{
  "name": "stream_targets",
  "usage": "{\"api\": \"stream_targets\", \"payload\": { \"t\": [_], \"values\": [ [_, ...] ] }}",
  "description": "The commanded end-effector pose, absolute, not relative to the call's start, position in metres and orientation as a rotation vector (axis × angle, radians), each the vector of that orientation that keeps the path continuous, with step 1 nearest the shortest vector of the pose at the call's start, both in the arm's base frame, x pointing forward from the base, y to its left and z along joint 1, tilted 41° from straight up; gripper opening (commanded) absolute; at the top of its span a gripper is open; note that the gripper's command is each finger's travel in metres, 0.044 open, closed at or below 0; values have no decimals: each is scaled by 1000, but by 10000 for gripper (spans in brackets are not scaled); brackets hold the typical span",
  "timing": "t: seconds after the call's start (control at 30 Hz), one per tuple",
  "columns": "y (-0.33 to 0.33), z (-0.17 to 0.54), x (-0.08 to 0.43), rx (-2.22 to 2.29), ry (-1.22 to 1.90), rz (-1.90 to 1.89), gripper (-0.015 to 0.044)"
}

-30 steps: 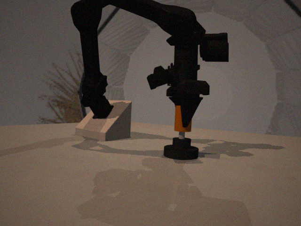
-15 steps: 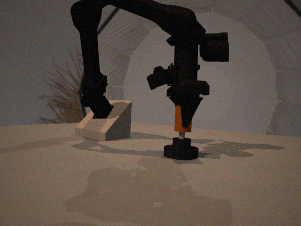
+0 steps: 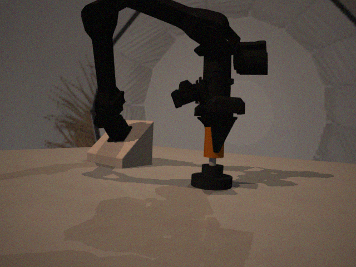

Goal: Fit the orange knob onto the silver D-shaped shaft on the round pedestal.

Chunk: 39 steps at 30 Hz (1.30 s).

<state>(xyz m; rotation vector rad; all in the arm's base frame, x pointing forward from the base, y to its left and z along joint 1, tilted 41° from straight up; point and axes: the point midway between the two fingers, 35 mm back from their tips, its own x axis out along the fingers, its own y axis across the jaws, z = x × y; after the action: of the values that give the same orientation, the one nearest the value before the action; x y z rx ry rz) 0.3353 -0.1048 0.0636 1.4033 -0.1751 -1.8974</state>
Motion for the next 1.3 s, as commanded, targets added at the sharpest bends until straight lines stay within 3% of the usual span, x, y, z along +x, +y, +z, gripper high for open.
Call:
{"api": "stream_targets", "payload": {
  "t": [0.0, 1.27],
  "values": [
    [-105, 63, 335, 1395, -168, -1895, 0],
    [-102, 71, 335, 1424, -209, -1901, 0]
  ]
}}
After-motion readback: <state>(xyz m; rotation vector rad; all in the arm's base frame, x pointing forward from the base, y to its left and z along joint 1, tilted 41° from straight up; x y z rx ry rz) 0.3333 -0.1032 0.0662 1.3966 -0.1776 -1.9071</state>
